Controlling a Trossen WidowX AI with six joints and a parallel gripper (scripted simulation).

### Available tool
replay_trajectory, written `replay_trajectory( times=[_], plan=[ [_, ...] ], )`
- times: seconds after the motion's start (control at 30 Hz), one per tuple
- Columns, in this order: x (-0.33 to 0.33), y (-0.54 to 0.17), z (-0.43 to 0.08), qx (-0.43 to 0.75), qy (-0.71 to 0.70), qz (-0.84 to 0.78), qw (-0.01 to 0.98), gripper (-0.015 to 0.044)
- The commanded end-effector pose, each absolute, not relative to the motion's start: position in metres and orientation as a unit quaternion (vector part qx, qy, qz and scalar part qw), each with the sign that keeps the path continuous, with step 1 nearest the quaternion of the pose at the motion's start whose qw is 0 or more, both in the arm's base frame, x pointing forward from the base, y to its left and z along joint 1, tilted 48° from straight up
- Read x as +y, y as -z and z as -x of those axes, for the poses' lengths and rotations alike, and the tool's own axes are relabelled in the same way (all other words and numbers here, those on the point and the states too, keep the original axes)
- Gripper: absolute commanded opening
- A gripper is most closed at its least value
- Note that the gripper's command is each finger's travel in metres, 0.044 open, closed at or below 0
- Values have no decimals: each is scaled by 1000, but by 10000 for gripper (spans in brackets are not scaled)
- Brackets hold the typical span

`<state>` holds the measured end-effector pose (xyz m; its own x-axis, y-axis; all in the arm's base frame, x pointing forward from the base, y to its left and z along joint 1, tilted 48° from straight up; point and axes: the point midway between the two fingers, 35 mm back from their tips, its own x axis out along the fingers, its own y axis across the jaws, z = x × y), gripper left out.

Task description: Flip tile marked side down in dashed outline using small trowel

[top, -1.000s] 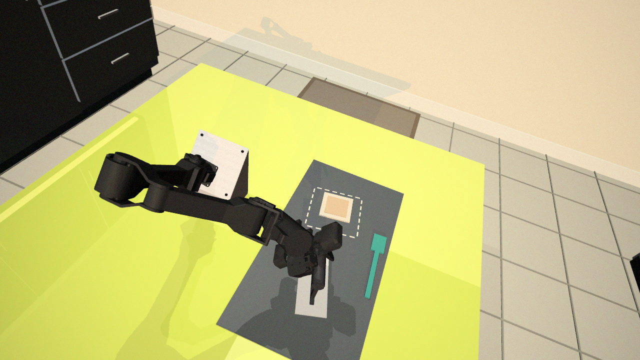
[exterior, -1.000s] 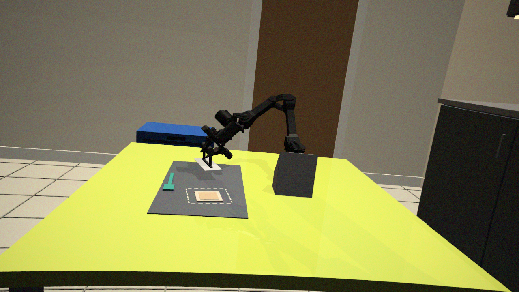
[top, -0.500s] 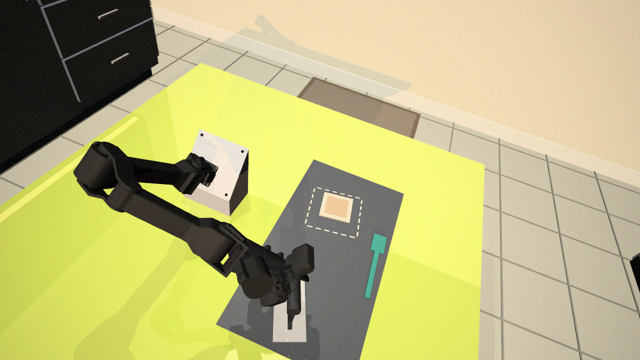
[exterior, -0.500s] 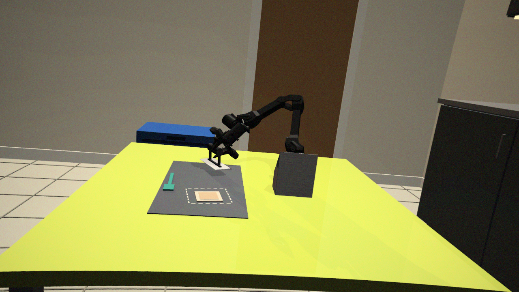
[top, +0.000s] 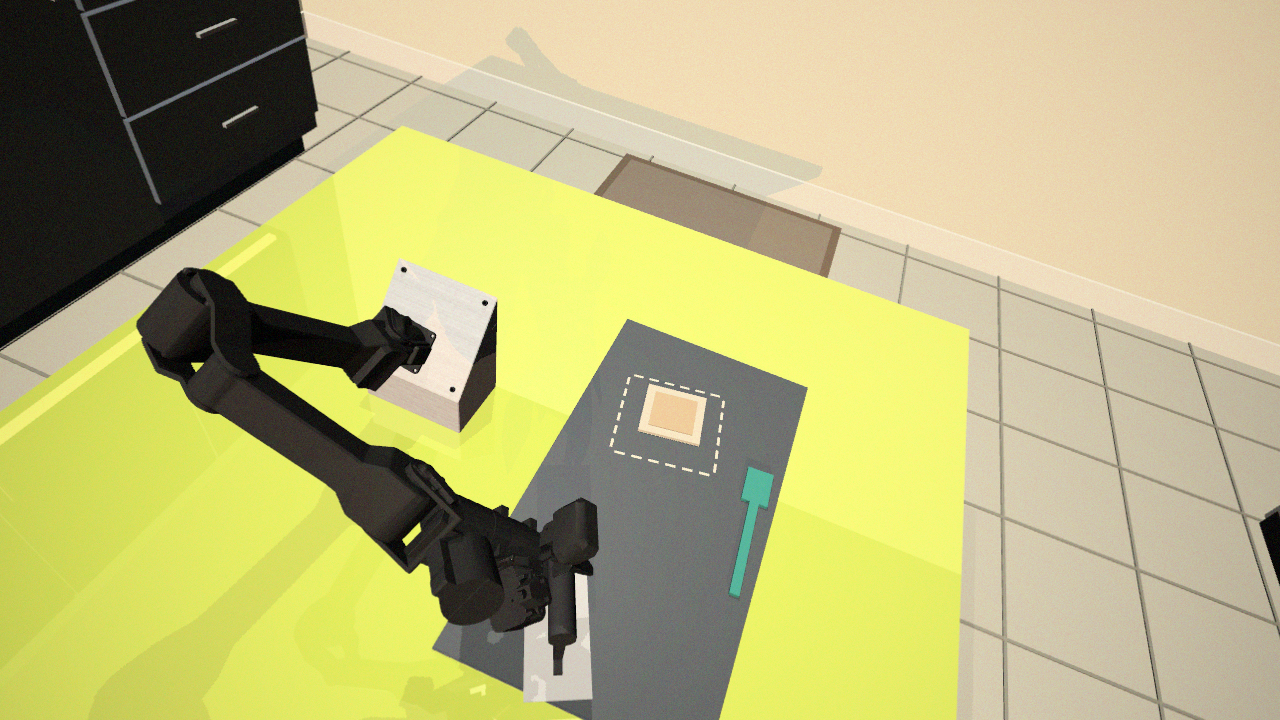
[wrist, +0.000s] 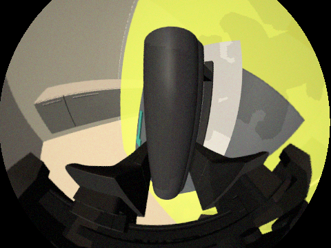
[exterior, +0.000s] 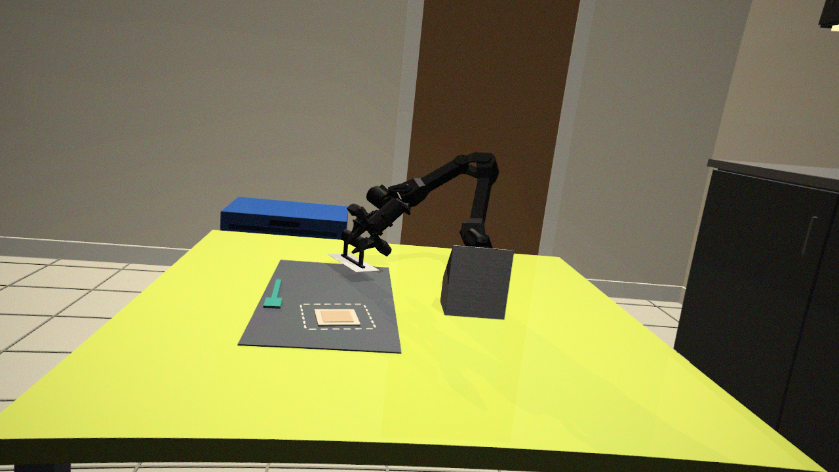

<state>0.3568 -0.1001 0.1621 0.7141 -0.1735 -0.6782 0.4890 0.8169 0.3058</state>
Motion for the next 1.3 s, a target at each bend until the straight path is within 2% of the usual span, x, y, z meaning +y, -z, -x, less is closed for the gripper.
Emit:
replay_trajectory(
  times=[0.0, 0.7, 1.07, 1.27],
  plan=[
    [-101, -162, -359, 328, 177, -238, 897, 0],
    [-124, -141, -362, 329, 179, -236, 897, 0],
    [-124, -141, -362, 329, 179, -236, 897, 289],
    [-124, -141, -362, 329, 179, -236, 897, 300]
  ],
)
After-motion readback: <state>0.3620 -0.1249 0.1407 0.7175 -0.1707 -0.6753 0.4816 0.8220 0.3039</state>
